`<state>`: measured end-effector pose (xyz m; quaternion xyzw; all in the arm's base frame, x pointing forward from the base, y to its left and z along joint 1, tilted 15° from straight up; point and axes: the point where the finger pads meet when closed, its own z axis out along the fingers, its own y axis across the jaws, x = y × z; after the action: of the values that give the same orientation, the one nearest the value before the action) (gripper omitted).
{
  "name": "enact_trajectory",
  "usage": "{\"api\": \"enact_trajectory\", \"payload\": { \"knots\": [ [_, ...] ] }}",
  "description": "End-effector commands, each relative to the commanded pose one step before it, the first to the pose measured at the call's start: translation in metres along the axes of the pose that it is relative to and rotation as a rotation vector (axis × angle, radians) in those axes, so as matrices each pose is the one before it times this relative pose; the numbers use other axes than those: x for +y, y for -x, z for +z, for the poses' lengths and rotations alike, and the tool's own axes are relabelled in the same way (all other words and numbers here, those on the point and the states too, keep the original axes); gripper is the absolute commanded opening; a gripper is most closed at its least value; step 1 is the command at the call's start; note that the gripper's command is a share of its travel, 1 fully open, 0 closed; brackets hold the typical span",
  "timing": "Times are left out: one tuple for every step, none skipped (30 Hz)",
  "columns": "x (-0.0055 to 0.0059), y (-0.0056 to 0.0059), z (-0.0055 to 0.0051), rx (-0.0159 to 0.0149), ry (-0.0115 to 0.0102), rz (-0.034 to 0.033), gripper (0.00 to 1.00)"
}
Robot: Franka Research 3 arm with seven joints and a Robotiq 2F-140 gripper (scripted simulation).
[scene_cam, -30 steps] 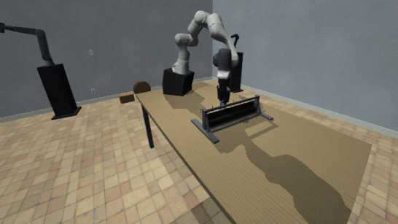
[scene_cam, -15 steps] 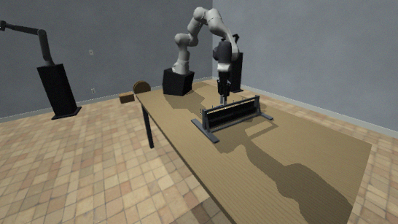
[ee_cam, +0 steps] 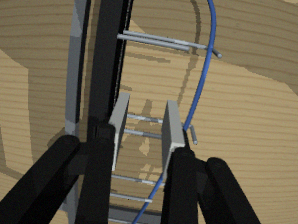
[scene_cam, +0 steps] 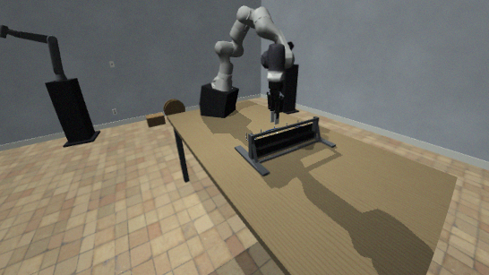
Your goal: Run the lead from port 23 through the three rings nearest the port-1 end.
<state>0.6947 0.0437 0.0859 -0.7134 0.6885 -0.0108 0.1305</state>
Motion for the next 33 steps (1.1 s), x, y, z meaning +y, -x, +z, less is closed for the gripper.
{"api": "enact_trajectory", "payload": {
  "knots": [
    [0.00408, 0.00083, -0.00111, 0.00058, 0.01175, 0.00589, 0.20],
    [0.00000, 0.00000, -0.00018, 0.00000, 0.00000, 0.00000, 0.20],
    [0.00000, 0.00000, -0.00007, 0.00000, 0.00000, 0.00000, 0.20],
    [0.00000, 0.00000, 0.00000, 0.00000, 0.00000, 0.00000, 0.20],
    [0.00000, 0.00000, 0.00000, 0.00000, 0.00000, 0.00000, 0.20],
    [0.00000, 0.00000, -0.00001, 0.00000, 0.00000, 0.00000, 0.20],
    [0.00000, 0.00000, 0.00000, 0.00000, 0.00000, 0.00000, 0.00],
    [0.00000, 0.00000, 0.00000, 0.00000, 0.00000, 0.00000, 0.00],
    [0.00000, 0.00000, 0.00000, 0.00000, 0.00000, 0.00000, 0.00],
    [0.00000, 0.00000, 0.00000, 0.00000, 0.00000, 0.00000, 0.00],
    [0.00000, 0.00000, 0.00000, 0.00000, 0.00000, 0.00000, 0.00],
    [0.00000, 0.00000, 0.00000, 0.00000, 0.00000, 0.00000, 0.00],
    [0.00000, 0.00000, 0.00000, 0.00000, 0.00000, 0.00000, 0.00],
    [0.00000, 0.00000, 0.00000, 0.00000, 0.00000, 0.00000, 0.00],
    [0.00000, 0.00000, 0.00000, 0.00000, 0.00000, 0.00000, 0.00],
    [0.00000, 0.00000, 0.00000, 0.00000, 0.00000, 0.00000, 0.00],
    [0.00000, 0.00000, 0.00000, 0.00000, 0.00000, 0.00000, 0.00],
    [0.00000, 0.00000, 0.00000, 0.00000, 0.00000, 0.00000, 0.00],
    [0.00000, 0.00000, 0.00000, 0.00000, 0.00000, 0.00000, 0.00],
    [0.00000, 0.00000, 0.00000, 0.00000, 0.00000, 0.00000, 0.00],
    [0.00000, 0.00000, 0.00000, 0.00000, 0.00000, 0.00000, 0.00],
    [0.00000, 0.00000, 0.00000, 0.00000, 0.00000, 0.00000, 0.00],
    [0.00000, 0.00000, 0.00000, 0.00000, 0.00000, 0.00000, 0.00],
    [0.00000, 0.00000, 0.00000, 0.00000, 0.00000, 0.00000, 0.00],
    [0.00000, 0.00000, 0.00000, 0.00000, 0.00000, 0.00000, 0.00],
    [0.00000, 0.00000, 0.00000, 0.00000, 0.00000, 0.00000, 0.00],
    [0.00000, 0.00000, 0.00000, 0.00000, 0.00000, 0.00000, 0.00],
    [0.00000, 0.00000, 0.00000, 0.00000, 0.00000, 0.00000, 0.00],
    [0.00000, 0.00000, 0.00000, 0.00000, 0.00000, 0.00000, 0.00],
    [0.00000, 0.00000, 0.00000, 0.00000, 0.00000, 0.00000, 0.00],
    [0.00000, 0.00000, 0.00000, 0.00000, 0.00000, 0.00000, 0.00],
    [0.00000, 0.00000, 0.00000, 0.00000, 0.00000, 0.00000, 0.00],
    [0.00000, 0.00000, 0.00000, 0.00000, 0.00000, 0.00000, 0.00]
  ]
}}
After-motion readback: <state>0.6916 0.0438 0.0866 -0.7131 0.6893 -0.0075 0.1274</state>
